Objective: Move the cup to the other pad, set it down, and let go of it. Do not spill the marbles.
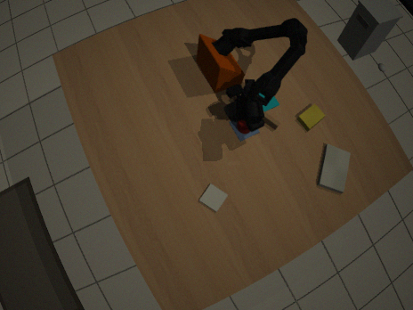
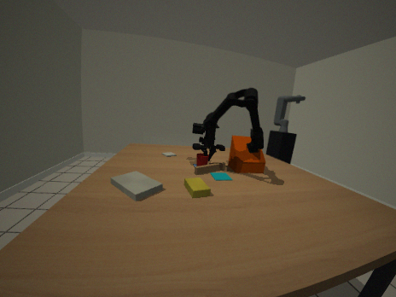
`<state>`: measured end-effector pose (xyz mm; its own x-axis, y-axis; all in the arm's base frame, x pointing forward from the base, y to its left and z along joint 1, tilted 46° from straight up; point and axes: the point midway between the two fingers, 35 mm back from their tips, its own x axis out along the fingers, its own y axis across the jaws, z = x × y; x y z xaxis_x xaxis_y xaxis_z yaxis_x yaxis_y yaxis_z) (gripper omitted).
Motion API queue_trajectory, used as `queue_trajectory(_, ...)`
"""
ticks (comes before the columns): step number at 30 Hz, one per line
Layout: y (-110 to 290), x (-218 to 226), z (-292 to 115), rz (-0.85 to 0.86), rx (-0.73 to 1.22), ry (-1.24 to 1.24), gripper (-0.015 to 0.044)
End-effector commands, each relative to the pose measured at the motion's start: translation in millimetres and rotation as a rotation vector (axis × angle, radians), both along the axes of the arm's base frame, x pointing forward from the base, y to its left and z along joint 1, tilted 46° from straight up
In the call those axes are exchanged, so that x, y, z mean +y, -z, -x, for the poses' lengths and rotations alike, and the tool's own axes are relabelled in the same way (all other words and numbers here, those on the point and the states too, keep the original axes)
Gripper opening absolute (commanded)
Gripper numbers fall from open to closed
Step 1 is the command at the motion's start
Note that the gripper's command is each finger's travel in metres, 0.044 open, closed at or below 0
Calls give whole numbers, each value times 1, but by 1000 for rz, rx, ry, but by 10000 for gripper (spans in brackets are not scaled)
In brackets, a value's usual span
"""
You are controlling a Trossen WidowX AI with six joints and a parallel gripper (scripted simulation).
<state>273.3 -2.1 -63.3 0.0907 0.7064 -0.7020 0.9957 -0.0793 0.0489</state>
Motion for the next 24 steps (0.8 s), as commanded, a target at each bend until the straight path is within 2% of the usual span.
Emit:
queue_trajectory(1, 0, 0, 0, 0, -1, 0, 16)
queue_trajectory(11, -4, -5, 0, 1, -1, 0, 0)
queue_trajectory(24, -36, -38, 5, 1, 1, 4, 0)
